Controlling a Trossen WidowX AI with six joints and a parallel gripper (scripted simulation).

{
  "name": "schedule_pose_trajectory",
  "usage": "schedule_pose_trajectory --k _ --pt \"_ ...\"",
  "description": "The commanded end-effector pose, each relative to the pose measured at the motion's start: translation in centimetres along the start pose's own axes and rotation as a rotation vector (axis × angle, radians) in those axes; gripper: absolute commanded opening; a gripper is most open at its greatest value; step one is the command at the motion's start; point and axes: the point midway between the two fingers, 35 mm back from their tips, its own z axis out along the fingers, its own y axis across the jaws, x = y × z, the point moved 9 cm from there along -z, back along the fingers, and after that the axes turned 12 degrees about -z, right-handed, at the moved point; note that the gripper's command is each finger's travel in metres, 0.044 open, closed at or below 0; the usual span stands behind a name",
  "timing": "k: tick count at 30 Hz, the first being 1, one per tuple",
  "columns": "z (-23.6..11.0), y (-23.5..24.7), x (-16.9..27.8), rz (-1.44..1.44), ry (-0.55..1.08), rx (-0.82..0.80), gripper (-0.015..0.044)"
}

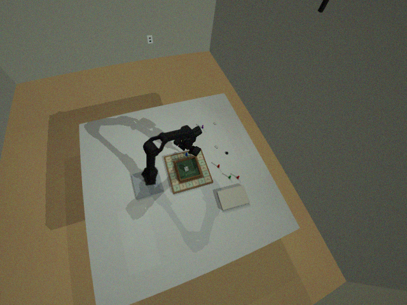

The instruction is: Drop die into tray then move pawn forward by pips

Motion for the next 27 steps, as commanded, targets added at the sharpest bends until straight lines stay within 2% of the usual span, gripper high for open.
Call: schedule_pose_trajectory --k 1,20,26,27 --pt "0.9 0.1 0.1 -0.006 0.007 -0.006 0.02" --pt "3.7 0.1 0.2 -0.006 0.007 -0.006 0.02" --pt "3.7 0.1 0.2 -0.006 0.007 -0.006 0.0043" --pt "3.7 0.1 0.2 -0.006 0.007 -0.006 0.0036"
